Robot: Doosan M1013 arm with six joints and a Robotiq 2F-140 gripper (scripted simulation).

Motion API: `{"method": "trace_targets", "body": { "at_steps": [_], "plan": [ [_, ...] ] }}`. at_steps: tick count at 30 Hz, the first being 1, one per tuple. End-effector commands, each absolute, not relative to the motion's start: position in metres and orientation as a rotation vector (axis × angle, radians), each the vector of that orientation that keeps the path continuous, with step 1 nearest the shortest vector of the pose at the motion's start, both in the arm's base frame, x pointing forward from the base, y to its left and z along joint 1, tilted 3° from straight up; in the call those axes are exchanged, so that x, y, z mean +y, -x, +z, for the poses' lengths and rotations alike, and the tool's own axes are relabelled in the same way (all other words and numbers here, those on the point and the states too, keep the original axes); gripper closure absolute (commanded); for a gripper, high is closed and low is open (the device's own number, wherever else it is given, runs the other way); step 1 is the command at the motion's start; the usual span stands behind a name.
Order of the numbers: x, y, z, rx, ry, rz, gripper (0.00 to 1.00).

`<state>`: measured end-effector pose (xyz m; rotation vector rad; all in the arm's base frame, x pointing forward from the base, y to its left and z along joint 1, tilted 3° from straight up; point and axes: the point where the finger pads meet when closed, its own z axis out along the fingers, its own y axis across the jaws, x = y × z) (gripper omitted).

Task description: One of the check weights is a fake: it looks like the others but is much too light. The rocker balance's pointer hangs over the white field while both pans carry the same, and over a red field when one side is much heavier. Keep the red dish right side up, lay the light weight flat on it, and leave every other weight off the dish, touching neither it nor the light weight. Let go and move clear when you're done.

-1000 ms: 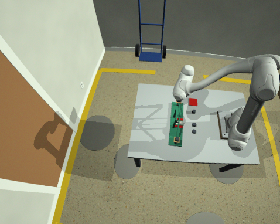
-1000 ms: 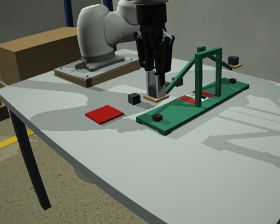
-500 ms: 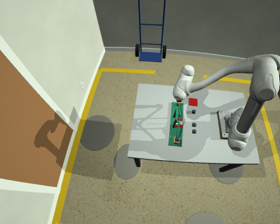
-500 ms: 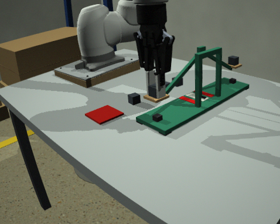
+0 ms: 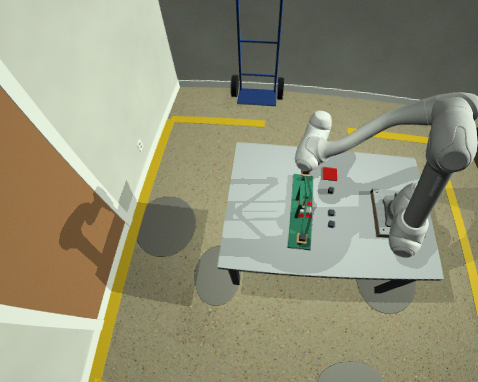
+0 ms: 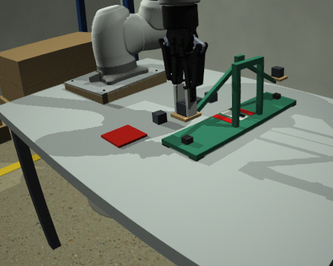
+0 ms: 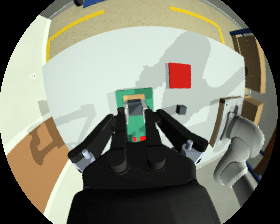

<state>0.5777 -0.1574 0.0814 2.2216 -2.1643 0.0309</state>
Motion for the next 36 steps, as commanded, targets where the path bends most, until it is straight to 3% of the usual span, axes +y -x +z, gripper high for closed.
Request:
{"method": "trace_targets", "body": {
  "at_steps": [1,17,36],
  "plan": [
    [-0.157,-0.578,0.081,-2.164,-2.222,0.031,0.76],
    [-0.157,-0.578,0.081,-2.164,-2.222,0.031,0.65],
    [-0.157,-0.578,0.096,-2.164,-2.222,0.031,0.65]
  ]
}}
